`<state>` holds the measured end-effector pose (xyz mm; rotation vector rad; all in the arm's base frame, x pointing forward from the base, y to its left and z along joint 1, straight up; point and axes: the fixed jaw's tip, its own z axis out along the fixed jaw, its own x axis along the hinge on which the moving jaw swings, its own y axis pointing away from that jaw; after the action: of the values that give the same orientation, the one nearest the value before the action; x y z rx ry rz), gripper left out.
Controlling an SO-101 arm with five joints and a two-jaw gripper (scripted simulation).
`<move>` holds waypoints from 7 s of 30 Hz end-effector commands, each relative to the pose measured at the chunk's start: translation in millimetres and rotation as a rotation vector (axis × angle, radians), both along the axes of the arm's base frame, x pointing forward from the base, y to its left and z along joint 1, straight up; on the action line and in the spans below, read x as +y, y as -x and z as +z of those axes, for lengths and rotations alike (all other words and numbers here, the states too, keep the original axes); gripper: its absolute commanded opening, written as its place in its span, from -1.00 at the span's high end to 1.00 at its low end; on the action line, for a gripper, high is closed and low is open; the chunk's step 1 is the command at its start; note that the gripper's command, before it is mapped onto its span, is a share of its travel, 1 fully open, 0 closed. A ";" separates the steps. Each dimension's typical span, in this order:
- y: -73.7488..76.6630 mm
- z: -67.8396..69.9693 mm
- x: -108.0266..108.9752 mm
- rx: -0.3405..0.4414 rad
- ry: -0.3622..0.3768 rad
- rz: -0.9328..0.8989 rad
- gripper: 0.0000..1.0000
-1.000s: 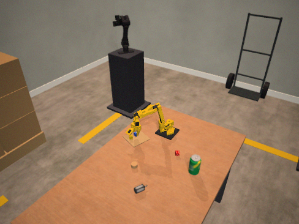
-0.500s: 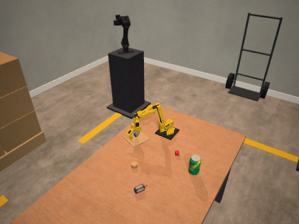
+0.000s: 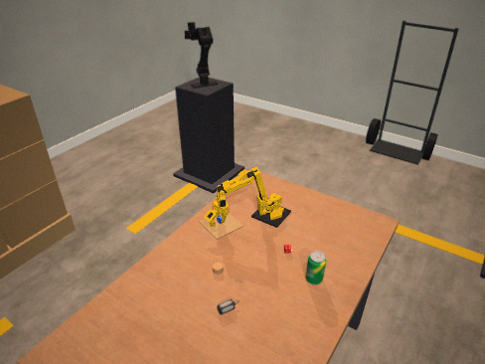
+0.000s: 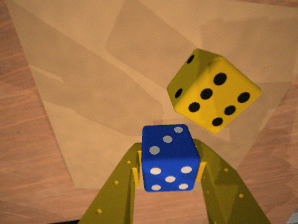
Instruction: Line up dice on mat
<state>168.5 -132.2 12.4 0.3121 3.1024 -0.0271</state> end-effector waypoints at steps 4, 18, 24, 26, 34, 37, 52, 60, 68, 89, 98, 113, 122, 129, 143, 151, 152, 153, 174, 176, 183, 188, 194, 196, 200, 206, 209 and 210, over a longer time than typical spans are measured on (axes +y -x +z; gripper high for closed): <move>2.7 -7.3 0.4 0.011 -0.012 -0.017 1.00; 2.7 -11.6 0.4 0.011 -0.012 -0.017 1.00; 2.7 -12.2 0.4 0.011 -0.012 -0.017 1.00; 2.7 -12.2 0.4 0.011 -0.012 -0.017 1.00; 2.7 -13.0 0.4 0.011 -0.012 -0.017 1.00; 2.7 -13.2 0.4 0.011 -0.012 -0.017 1.00; 2.7 -13.2 0.4 0.011 -0.012 -0.017 0.76; 2.7 -13.2 0.4 0.011 -0.012 -0.017 0.72; 2.7 -13.2 0.4 0.011 -0.012 -0.017 0.64; 2.6 -13.2 0.4 0.012 -0.012 -0.017 0.34; 2.2 -9.8 0.0 0.011 -0.012 -0.017 0.34; 1.1 30.7 -0.9 0.011 -0.012 -0.017 0.34; 2.7 46.5 0.5 0.011 -0.012 -0.017 0.34; 2.8 46.6 0.5 0.011 -0.012 -0.017 0.34; 2.8 46.6 0.5 0.011 -0.012 -0.017 0.34; 0.2 57.8 -1.6 -0.035 0.027 -0.017 0.35; -0.5 61.6 -2.3 -0.051 0.041 -0.017 0.35; -1.3 66.0 -2.9 -0.069 0.056 -0.017 0.35; -2.2 140.8 -3.7 -0.373 0.308 -0.017 0.37; -2.2 140.9 -3.7 -0.373 0.309 -0.017 0.37; -3.4 140.9 -2.5 -0.374 0.306 -0.013 0.37; -8.3 141.0 3.1 -0.382 0.296 0.004 0.37; -15.9 141.2 12.5 -0.395 0.280 0.032 0.37; -20.8 141.3 19.2 -0.403 0.269 0.050 0.37; -32.2 141.5 37.0 -0.422 0.238 0.098 0.37; -49.6 142.1 75.5 -0.453 0.175 0.192 0.37; -56.4 142.3 99.6 -0.467 0.136 0.248 0.37; -56.4 142.3 99.6 -0.467 0.136 0.248 0.37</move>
<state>219.3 -48.9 155.6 -0.0274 2.6264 -0.1854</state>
